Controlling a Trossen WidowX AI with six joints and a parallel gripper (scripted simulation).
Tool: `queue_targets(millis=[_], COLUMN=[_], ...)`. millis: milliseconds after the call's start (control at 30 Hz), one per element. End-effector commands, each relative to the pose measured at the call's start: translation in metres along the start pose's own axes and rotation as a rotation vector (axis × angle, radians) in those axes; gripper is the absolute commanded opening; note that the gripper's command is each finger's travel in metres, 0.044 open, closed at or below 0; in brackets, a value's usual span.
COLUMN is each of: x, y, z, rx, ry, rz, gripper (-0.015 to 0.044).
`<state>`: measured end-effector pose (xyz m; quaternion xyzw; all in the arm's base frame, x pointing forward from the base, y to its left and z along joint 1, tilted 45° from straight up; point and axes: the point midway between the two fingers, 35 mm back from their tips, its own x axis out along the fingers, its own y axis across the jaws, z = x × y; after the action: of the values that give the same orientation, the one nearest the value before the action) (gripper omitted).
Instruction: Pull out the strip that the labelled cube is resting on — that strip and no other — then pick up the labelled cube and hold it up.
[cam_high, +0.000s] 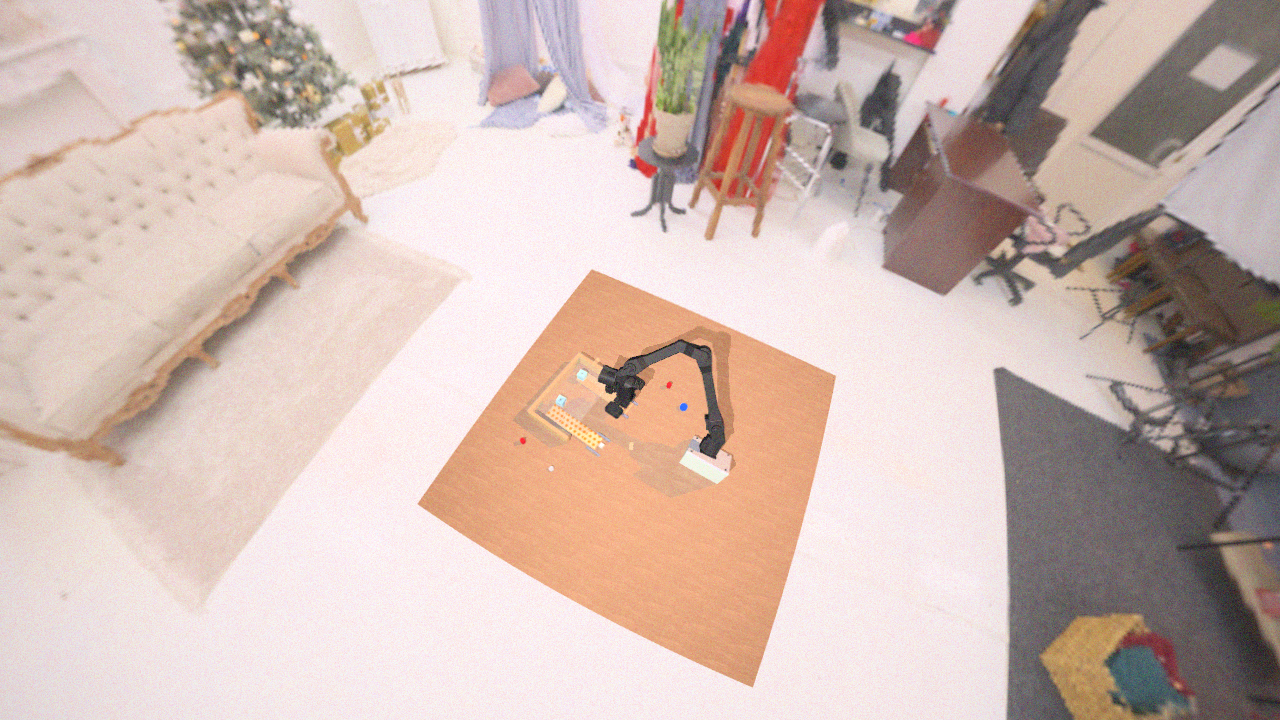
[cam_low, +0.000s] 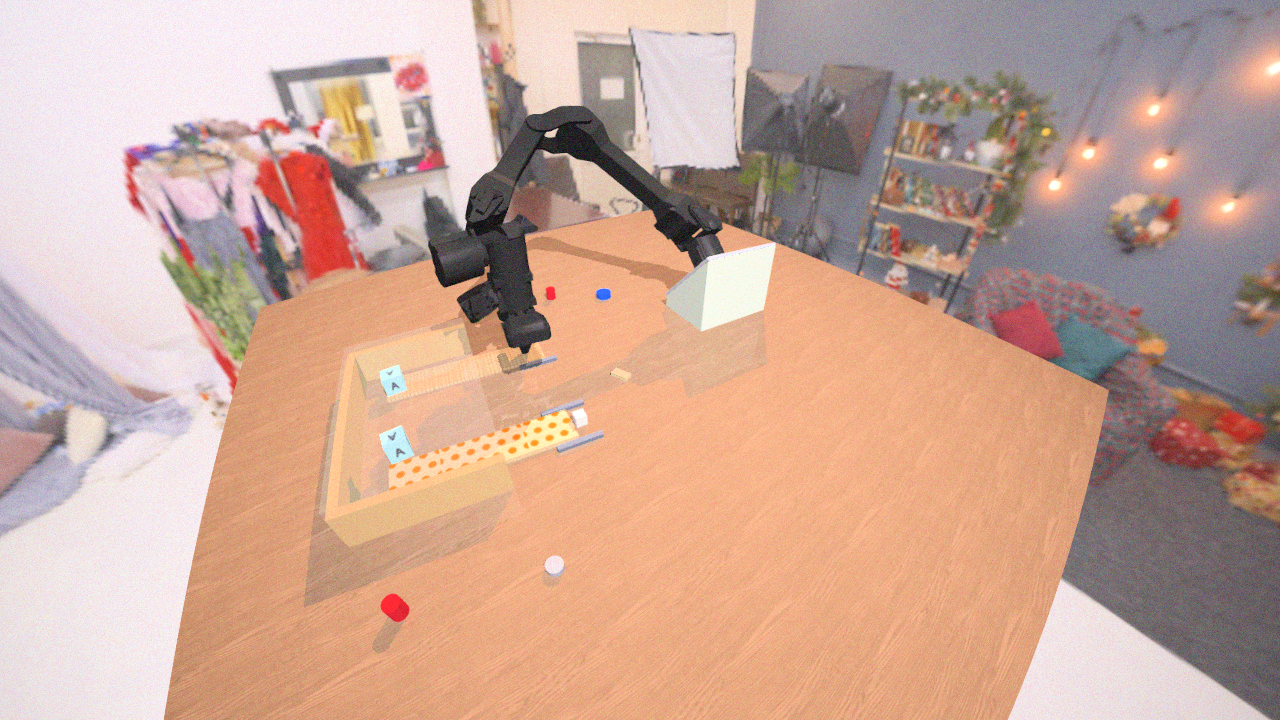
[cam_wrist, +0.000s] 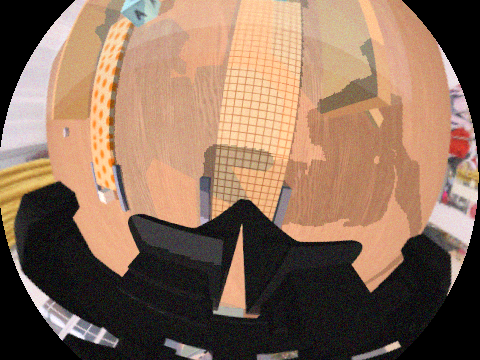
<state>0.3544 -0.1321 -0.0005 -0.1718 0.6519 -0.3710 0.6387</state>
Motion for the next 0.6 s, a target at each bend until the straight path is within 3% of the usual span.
queue_targets(millis=[0,567], x=[0.0030,0.0040], y=[-0.0004,-0.0002], z=[-0.0004,-0.0086], rx=[-0.001,-0.002], ry=[0.003,0.004], rz=[-0.003,-0.003], gripper=[0.0000,0.0000])
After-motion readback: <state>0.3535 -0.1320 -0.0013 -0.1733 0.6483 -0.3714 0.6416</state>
